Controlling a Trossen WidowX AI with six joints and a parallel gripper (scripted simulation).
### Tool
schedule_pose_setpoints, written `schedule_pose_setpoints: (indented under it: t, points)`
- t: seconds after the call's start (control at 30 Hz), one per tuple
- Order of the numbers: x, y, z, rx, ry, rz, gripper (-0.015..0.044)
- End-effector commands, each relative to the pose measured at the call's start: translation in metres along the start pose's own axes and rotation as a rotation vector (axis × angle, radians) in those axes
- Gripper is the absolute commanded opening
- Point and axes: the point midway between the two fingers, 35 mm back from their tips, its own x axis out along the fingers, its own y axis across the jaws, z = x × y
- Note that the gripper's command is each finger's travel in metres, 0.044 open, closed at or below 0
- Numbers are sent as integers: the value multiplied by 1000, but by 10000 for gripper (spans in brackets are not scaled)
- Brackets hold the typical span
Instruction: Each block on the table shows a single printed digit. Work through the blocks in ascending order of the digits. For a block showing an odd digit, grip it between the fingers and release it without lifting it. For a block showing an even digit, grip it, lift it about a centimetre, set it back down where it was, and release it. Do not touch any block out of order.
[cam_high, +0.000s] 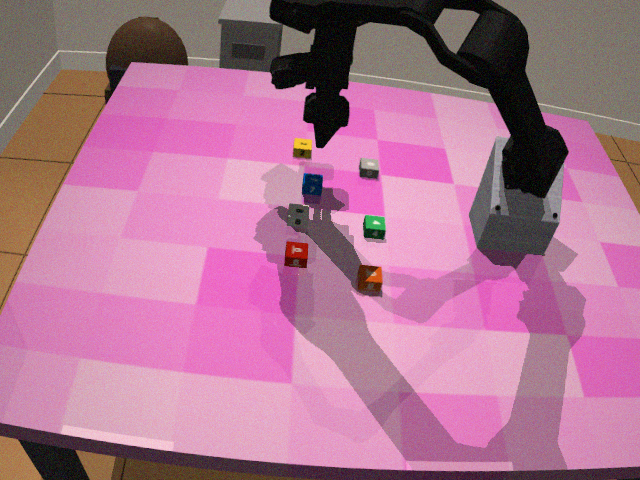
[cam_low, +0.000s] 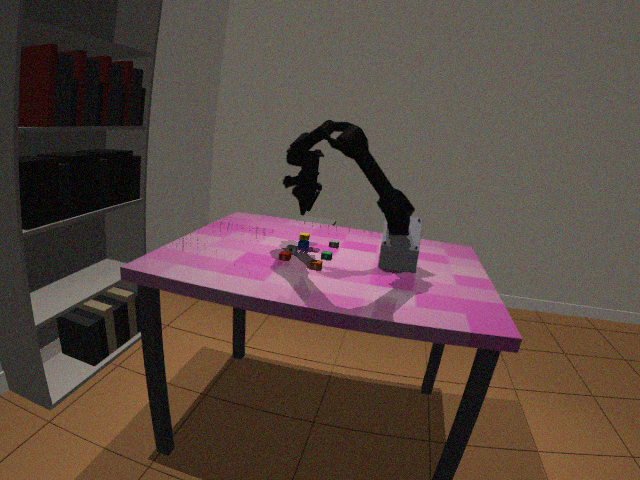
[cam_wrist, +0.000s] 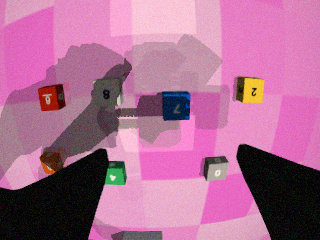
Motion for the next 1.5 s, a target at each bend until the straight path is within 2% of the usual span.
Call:
schedule_pose_setpoints:
  t: [0.0,0.27,0.57,1.33,1.47]
  points:
    - [-1,-2,0,-8,-1,-6,400]
    - [-2,-9,3,-8,-1,-7,400]
    - [-4,-108,28,-11,-3,-13,400]
    - [-3,-110,28,-11,-3,-13,400]
    - [-7,-107,6,-9,-3,-15,400]
